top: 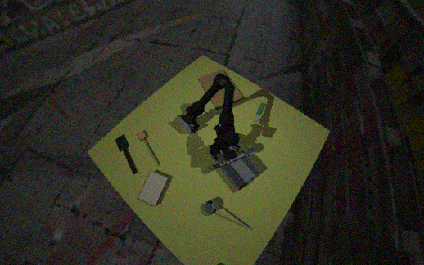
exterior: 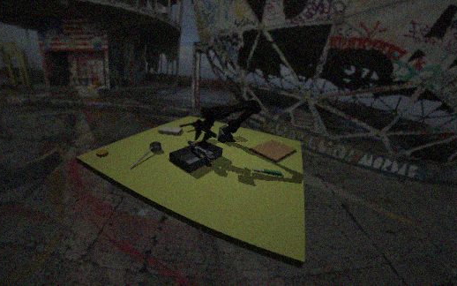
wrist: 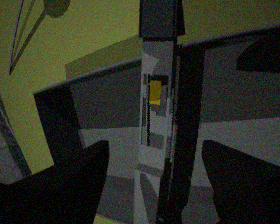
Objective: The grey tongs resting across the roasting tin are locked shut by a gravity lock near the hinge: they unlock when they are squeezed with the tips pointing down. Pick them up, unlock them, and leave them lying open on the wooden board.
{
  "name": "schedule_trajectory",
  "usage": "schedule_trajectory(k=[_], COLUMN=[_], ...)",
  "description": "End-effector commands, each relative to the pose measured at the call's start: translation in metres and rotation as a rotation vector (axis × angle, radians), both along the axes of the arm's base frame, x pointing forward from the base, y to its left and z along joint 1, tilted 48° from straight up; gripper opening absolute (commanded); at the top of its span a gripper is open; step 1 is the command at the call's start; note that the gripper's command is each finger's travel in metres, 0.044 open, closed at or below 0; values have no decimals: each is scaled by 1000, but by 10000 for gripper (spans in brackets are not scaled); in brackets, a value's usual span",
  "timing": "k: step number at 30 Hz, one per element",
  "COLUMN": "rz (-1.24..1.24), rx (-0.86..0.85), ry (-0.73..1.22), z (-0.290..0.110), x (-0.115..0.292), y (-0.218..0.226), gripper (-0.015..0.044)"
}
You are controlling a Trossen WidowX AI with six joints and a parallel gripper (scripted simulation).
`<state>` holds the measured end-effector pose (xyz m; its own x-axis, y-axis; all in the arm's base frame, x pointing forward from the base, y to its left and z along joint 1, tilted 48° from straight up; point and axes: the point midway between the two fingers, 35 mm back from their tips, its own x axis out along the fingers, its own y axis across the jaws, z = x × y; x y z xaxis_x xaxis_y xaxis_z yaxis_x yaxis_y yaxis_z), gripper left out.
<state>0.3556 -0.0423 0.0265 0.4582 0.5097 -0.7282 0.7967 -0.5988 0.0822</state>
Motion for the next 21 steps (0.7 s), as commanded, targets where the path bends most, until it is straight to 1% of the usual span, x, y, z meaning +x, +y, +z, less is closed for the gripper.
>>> schedule_trajectory(k=[1,21], rz=[-4,-4], rx=[3,3], ry=[5,5], z=[-4,-28], x=[2,19], y=[2,19], gripper=[260,260])
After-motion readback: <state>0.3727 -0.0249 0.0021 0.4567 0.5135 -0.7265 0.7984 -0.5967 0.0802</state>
